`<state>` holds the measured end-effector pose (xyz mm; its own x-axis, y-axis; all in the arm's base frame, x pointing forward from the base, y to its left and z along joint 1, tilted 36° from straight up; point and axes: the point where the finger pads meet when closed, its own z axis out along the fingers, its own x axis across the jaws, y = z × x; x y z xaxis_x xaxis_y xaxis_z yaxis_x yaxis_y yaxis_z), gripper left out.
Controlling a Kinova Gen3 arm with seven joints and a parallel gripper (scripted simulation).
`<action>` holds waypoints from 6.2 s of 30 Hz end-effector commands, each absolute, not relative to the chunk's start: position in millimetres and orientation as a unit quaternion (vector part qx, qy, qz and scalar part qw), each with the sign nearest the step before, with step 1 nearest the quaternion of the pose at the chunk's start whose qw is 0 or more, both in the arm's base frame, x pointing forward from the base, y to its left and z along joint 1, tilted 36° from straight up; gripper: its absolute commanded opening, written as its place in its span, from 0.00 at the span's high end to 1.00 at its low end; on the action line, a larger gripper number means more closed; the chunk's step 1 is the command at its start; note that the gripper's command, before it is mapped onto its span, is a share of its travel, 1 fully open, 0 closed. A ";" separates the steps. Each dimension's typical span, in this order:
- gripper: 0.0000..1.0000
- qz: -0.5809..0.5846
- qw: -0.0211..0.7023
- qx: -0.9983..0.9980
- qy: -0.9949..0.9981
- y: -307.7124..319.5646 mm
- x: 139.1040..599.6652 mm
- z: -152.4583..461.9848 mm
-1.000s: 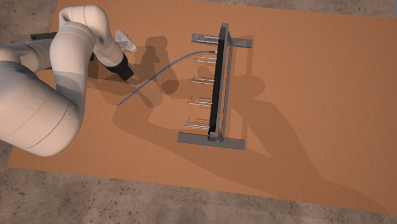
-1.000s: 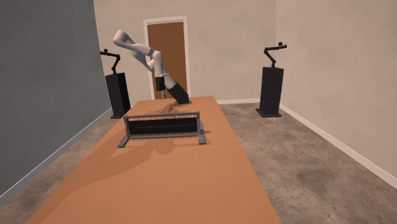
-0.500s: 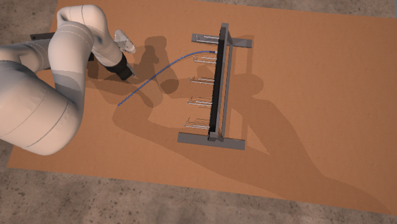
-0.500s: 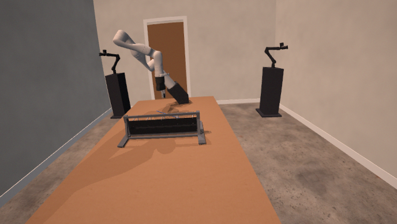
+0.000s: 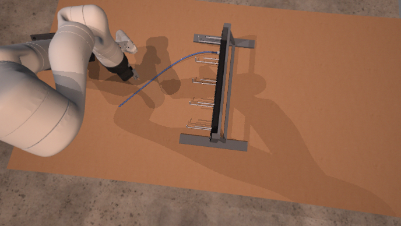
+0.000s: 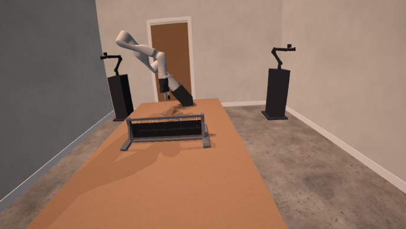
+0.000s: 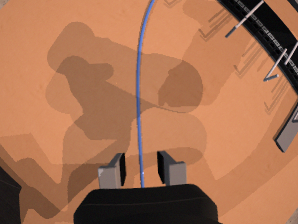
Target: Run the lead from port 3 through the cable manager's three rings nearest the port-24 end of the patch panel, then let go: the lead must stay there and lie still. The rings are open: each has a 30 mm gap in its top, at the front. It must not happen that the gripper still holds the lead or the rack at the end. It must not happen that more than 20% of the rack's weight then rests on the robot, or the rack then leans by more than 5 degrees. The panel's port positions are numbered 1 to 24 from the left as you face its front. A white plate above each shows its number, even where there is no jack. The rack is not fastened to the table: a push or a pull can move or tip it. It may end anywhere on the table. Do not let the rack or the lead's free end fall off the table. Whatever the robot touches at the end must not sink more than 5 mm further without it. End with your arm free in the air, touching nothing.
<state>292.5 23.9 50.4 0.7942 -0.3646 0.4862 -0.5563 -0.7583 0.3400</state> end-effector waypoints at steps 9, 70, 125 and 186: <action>0.33 0.200 0.240 0.916 -0.251 24.4 292.7 50.6; 0.33 0.200 0.240 0.916 -0.251 -45.3 324.3 -53.7; 0.33 0.200 0.240 0.916 -0.251 -50.3 326.5 -61.2; 0.33 0.200 0.240 0.916 -0.251 -56.1 329.2 -69.8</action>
